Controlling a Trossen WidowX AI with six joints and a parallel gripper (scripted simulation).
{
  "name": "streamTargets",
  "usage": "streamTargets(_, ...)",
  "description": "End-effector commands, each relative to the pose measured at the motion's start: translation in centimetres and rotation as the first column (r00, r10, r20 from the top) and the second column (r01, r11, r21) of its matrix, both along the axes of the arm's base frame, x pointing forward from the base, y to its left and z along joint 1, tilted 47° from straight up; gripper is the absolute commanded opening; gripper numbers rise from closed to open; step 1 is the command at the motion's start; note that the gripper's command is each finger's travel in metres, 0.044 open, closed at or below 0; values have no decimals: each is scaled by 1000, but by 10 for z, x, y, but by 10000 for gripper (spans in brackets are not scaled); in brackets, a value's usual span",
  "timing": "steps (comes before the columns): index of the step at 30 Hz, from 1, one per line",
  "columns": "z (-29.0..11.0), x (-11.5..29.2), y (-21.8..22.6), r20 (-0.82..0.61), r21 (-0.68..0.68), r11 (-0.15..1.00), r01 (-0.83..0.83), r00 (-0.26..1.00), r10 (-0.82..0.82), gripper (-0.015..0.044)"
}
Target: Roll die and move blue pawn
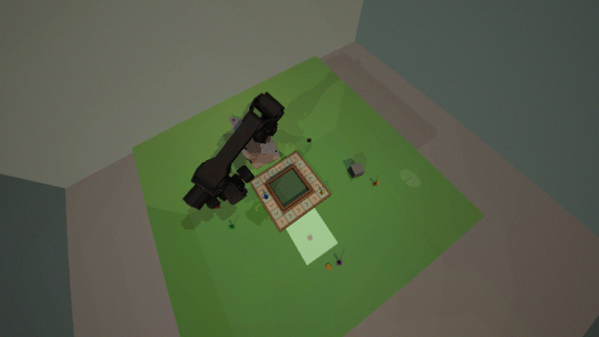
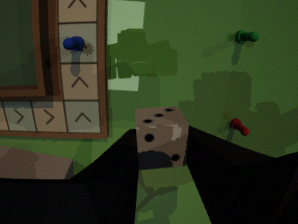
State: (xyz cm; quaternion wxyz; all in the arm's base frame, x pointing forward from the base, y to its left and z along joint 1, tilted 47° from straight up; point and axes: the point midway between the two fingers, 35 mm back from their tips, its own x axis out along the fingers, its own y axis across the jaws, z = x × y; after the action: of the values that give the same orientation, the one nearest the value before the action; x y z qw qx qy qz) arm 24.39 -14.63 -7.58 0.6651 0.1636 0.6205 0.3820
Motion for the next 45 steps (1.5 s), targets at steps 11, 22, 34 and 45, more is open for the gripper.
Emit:
streamTargets(11,29,19,33,-251,-71,962,265,928,-275,0)
streamTargets(22,50,29,62,-422,-159,884,440,779,-464,0)
streamTargets(34,73,34,95,-565,-282,763,581,542,-622,0)
streamTargets(45,92,34,126,-650,-413,634,653,277,-708,0)
